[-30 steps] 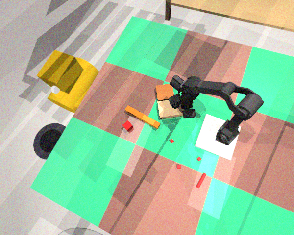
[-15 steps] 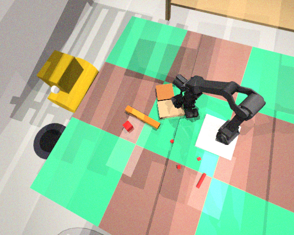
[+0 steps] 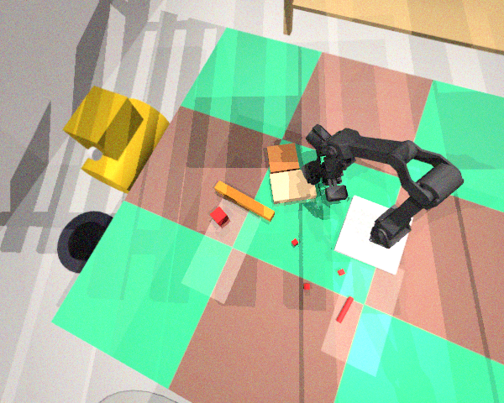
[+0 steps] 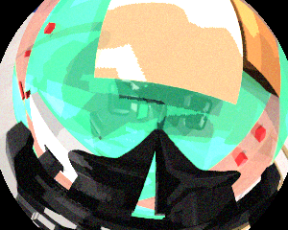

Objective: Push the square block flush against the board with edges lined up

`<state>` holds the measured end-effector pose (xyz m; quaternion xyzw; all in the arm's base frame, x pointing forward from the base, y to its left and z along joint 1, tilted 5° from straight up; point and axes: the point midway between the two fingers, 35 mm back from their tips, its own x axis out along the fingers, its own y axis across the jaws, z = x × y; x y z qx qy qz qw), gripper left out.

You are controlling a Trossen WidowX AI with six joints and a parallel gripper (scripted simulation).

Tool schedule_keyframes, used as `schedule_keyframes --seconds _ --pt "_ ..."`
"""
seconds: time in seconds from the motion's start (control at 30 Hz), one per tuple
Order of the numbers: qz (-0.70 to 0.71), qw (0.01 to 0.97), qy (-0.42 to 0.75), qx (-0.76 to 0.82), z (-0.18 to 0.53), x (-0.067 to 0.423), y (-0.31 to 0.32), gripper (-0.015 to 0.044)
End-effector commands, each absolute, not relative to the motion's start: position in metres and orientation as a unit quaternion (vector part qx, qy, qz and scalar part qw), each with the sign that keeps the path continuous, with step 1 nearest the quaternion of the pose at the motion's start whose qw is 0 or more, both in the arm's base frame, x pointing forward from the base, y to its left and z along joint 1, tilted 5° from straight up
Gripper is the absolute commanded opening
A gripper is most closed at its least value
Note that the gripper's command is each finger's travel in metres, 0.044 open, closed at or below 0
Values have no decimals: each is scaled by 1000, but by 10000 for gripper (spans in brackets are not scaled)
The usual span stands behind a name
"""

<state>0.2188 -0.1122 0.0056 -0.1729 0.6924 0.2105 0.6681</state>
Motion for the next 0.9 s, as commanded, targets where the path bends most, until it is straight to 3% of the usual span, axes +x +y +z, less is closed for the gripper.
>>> schedule_keyframes --seconds 0.0,0.13,0.27,0.47,0.87 --pt "209 668 692 -177 7 214 -116 0" --pt "210 668 693 -173 9 214 -116 0" --pt "209 668 692 -177 58 216 -117 0" --pt "207 672 687 -179 60 220 -118 0" --pt "210 675 685 -177 70 363 -49 0"
